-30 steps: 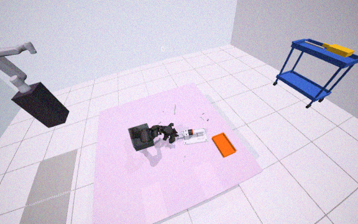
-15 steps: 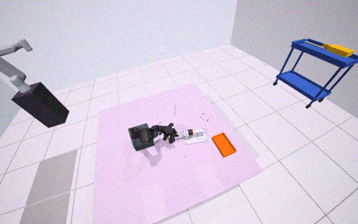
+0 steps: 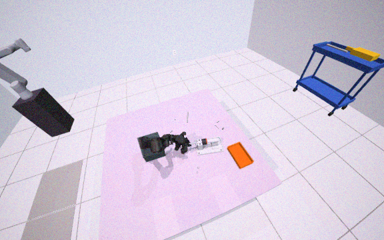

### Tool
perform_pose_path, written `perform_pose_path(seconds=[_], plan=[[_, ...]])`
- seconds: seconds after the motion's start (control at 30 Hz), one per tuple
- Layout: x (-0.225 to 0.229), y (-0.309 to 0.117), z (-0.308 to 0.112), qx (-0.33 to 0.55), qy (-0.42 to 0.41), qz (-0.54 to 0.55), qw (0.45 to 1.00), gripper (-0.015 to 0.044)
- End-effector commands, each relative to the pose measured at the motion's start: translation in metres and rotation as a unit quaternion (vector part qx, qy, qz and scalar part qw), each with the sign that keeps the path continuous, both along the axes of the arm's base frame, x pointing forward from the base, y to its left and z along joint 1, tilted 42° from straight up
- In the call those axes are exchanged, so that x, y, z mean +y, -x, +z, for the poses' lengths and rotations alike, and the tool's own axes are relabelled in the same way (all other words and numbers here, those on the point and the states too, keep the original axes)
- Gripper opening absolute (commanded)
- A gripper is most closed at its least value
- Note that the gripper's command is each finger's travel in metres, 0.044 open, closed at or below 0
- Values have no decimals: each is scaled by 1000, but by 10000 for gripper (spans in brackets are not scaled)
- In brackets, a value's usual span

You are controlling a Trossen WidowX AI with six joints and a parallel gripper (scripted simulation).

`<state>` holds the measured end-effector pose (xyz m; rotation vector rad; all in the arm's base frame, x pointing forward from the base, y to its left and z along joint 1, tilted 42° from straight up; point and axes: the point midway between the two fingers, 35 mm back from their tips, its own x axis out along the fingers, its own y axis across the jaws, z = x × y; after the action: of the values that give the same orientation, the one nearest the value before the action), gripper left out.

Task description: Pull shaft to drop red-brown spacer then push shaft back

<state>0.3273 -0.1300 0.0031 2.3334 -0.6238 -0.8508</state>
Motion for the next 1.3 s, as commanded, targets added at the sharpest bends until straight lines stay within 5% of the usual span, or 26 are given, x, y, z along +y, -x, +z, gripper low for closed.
perform_pose_path(seconds=[0.0, 1.27], plan=[[0, 1, 0, 1, 2, 0, 1000, 0], [1, 5, -1, 2, 2, 0, 1000, 0]])
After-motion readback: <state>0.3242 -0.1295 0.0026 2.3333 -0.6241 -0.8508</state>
